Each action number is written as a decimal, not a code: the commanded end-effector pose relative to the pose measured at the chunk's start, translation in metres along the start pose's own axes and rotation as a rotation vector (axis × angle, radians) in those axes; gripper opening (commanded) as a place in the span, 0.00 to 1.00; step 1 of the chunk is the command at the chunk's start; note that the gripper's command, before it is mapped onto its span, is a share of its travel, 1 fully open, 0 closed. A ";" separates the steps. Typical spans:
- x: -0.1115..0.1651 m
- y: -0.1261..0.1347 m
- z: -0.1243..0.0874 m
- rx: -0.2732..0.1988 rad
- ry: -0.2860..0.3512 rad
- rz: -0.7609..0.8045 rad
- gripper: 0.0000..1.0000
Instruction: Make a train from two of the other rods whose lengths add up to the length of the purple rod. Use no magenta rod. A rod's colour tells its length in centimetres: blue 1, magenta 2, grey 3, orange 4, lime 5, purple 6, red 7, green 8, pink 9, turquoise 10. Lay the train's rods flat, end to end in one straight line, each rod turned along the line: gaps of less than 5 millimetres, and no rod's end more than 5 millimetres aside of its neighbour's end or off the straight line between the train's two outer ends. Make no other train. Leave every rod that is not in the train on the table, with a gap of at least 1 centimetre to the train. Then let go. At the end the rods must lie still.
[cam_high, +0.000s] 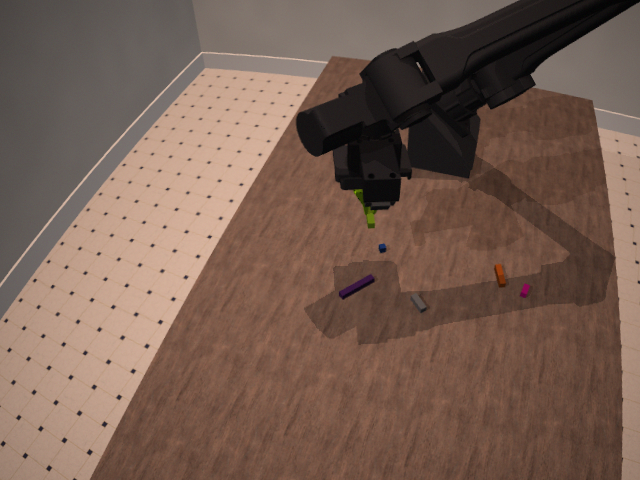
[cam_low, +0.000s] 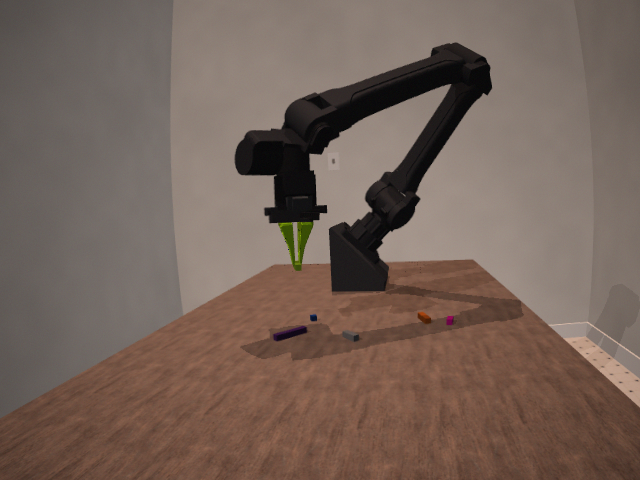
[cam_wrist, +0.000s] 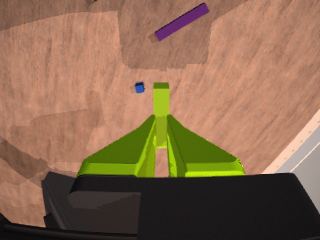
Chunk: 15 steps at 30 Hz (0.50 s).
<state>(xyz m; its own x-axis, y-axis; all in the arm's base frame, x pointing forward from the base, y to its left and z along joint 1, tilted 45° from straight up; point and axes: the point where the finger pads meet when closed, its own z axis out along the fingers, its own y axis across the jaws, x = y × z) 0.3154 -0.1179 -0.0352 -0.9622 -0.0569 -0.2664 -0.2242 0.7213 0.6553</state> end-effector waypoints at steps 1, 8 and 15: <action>-0.005 0.018 0.001 -0.011 0.015 -0.084 0.05; -0.008 0.033 0.009 -0.031 0.027 -0.153 0.05; -0.007 0.030 0.007 -0.028 0.020 -0.144 0.05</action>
<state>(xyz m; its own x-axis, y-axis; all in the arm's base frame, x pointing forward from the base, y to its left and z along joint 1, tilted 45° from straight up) 0.3200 -0.0933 -0.0158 -0.9219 -0.1673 -0.3495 -0.3612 0.6975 0.6189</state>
